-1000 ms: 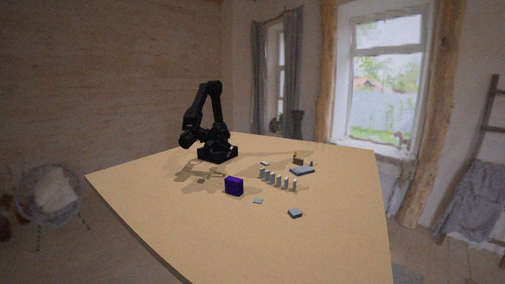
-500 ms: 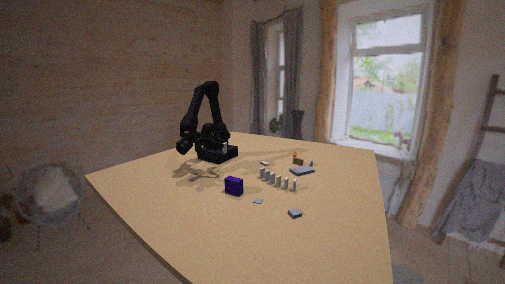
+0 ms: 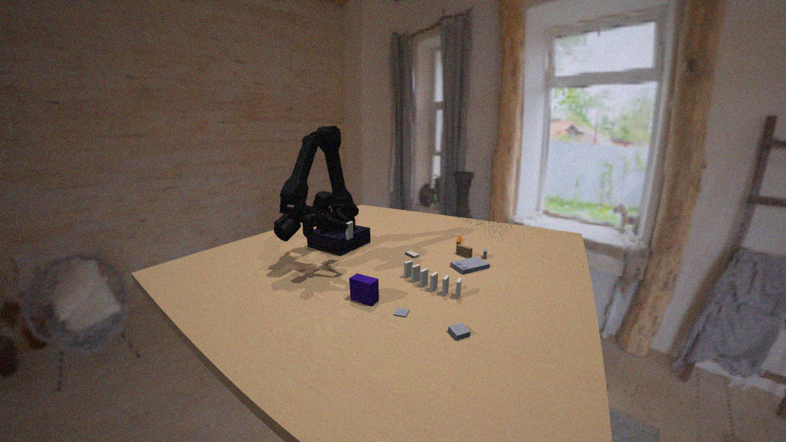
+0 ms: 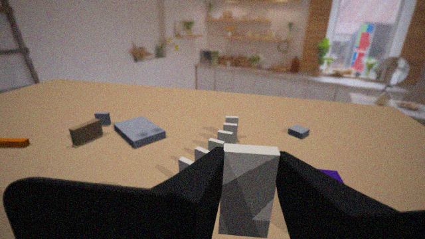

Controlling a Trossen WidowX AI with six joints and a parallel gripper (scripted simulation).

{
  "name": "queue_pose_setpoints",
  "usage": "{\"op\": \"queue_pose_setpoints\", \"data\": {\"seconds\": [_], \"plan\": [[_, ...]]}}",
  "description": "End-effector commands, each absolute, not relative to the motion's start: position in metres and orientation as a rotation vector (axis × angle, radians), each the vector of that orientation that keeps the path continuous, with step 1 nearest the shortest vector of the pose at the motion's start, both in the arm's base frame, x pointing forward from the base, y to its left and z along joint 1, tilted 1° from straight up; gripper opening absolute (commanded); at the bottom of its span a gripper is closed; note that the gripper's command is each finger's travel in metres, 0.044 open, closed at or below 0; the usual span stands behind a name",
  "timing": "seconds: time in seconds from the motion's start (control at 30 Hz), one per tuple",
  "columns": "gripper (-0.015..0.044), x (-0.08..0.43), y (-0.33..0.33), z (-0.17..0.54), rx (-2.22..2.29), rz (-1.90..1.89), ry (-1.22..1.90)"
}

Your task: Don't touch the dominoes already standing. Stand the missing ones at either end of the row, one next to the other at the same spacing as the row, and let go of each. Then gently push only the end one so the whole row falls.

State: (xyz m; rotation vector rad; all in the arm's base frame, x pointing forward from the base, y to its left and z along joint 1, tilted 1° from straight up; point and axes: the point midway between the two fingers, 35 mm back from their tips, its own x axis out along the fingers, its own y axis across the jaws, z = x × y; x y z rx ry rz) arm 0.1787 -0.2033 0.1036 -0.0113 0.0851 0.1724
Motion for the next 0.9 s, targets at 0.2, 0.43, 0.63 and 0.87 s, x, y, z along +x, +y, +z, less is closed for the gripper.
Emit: {"op": "queue_pose_setpoints", "data": {"seconds": [0.2,0.43,0.63,0.87], "plan": [[0.0107,0.181,-0.207,0.081,-0.017,0.171,0.082],[0.0107,0.183,-0.209,0.054,-0.015,0.171,0.084],[0.0107,0.184,-0.209,0.032,-0.014,0.172,0.085],[0.0107,0.186,-0.206,0.008,-0.012,0.172,0.085]]}}
